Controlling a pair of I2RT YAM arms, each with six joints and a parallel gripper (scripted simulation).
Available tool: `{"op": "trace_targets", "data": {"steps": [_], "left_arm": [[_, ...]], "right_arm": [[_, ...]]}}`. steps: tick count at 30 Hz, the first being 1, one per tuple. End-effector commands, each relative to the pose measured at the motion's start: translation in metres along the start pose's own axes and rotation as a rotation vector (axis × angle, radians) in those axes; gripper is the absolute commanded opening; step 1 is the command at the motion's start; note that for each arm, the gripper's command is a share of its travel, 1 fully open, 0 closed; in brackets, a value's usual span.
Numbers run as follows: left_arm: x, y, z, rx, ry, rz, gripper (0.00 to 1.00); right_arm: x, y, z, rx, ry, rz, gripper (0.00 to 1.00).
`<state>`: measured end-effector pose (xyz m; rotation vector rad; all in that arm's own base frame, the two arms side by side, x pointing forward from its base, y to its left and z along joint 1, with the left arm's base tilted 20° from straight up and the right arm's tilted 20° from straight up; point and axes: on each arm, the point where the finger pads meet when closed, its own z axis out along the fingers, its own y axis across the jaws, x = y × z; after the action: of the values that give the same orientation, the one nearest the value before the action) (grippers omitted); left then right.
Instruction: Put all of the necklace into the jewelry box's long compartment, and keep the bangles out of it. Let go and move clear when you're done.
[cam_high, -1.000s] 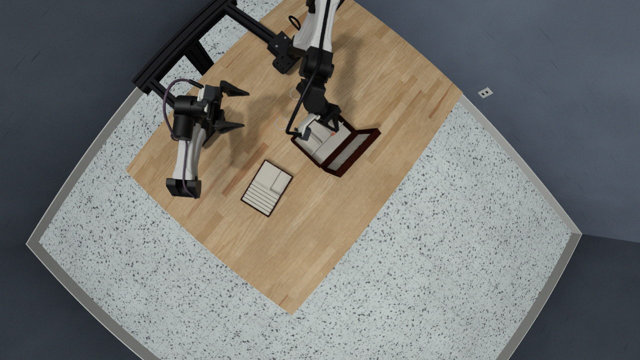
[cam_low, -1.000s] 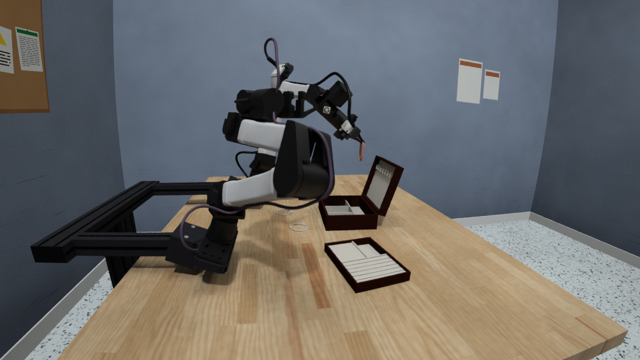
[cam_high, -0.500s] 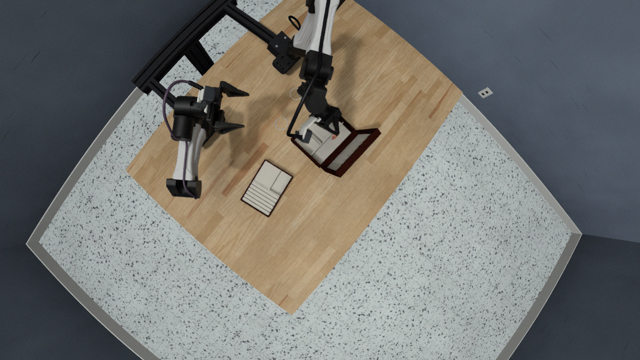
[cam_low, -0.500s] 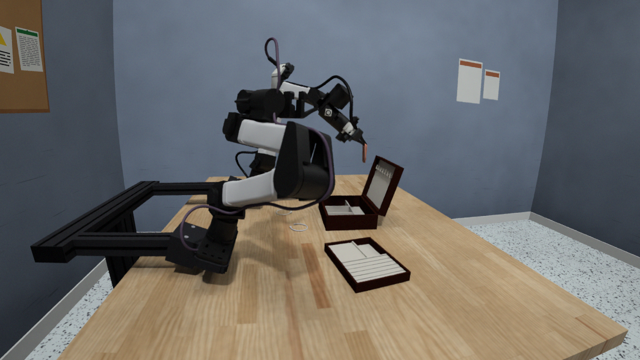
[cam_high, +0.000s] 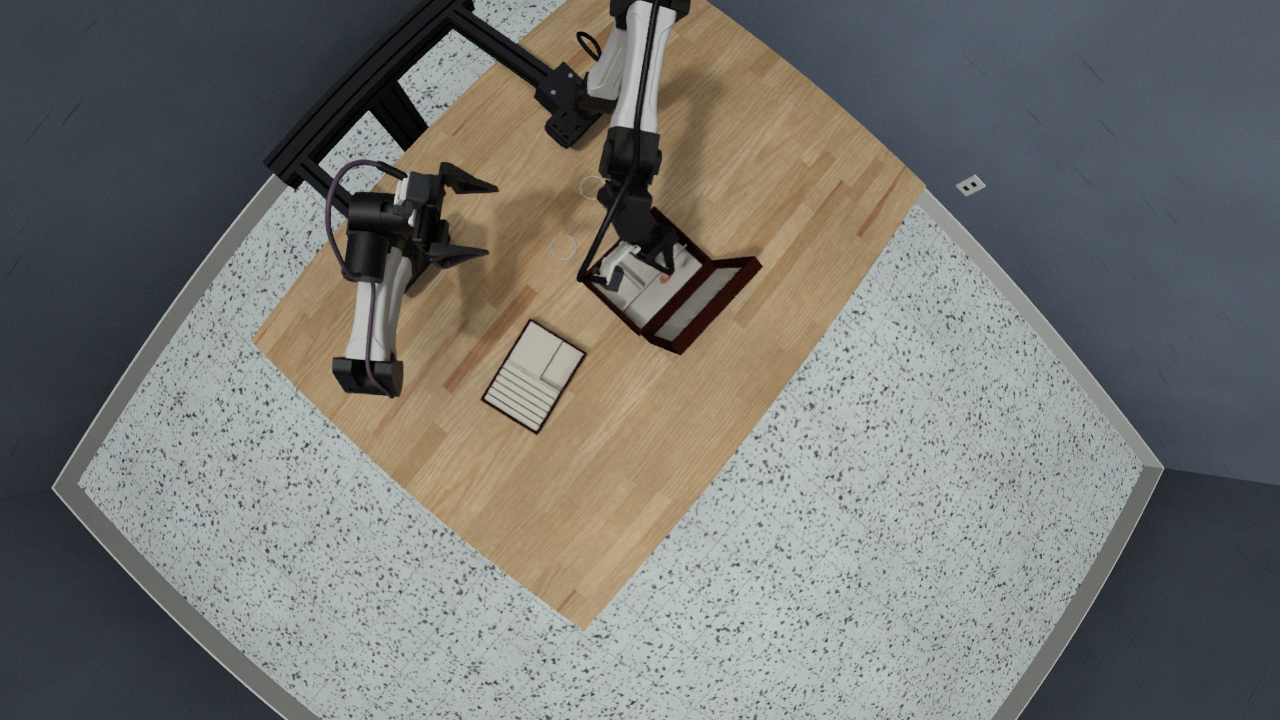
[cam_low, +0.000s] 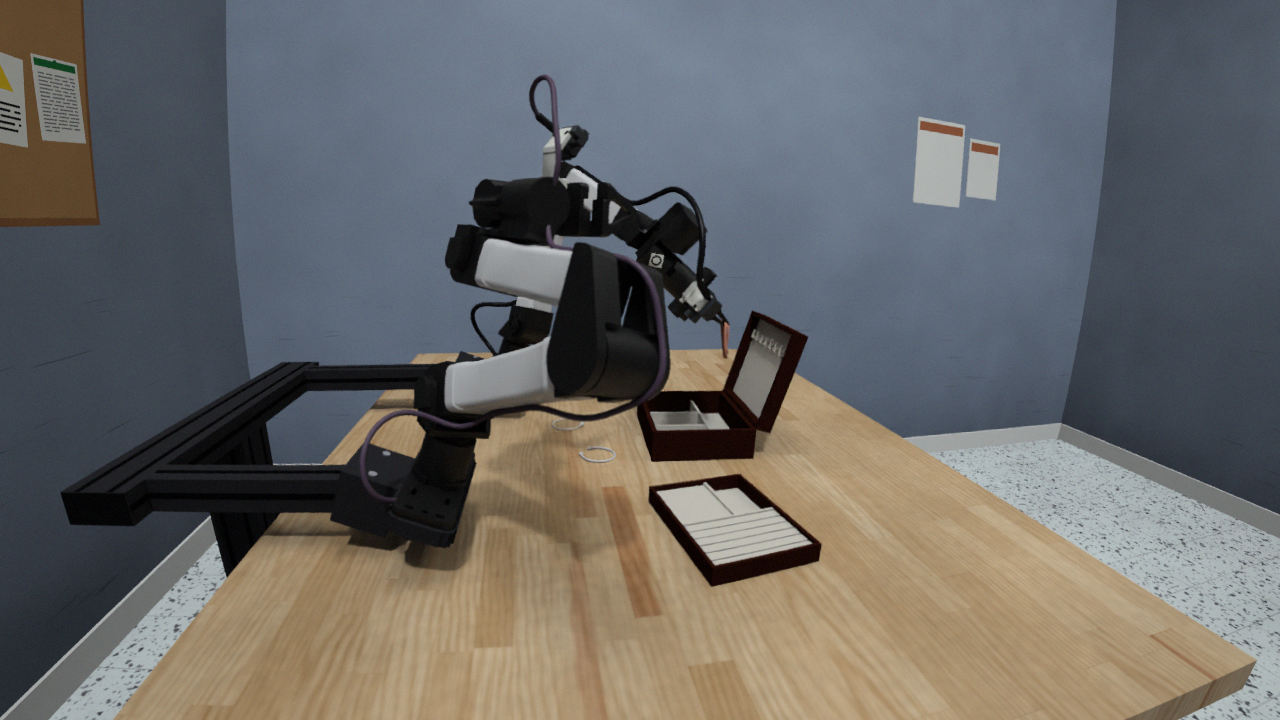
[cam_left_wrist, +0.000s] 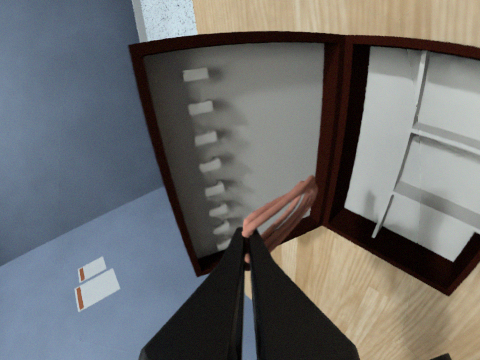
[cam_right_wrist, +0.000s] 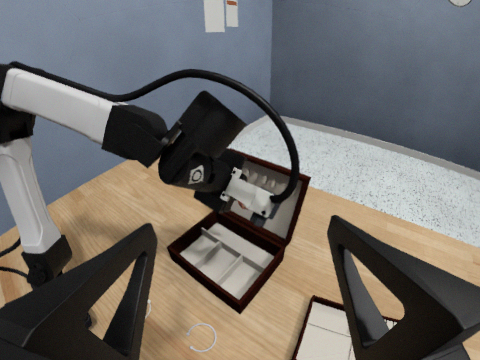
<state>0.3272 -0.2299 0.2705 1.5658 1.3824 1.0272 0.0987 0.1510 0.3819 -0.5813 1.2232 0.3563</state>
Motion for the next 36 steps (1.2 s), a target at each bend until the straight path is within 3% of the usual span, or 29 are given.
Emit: {"op": "trace_targets", "data": {"steps": [1, 7, 17, 36], "left_arm": [[-0.001, 0.002, 0.005, -0.009, -0.009, -0.003, 0.00], [0.000, 0.017, 0.002, -0.041, -0.006, -0.036, 0.00], [0.012, 0.000, 0.013, -0.030, -0.010, -0.025, 0.00], [0.060, -0.087, 0.084, -0.008, -0.006, -0.007, 0.00]], "right_arm": [[-0.002, 0.000, 0.000, 0.001, -0.002, 0.001, 1.00], [-0.002, 0.000, 0.000, 0.001, -0.002, 0.001, 1.00], [-0.002, 0.000, 0.000, 0.001, -0.002, 0.001, 1.00], [-0.002, 0.000, 0.000, 0.001, -0.002, 0.001, 1.00]]}}
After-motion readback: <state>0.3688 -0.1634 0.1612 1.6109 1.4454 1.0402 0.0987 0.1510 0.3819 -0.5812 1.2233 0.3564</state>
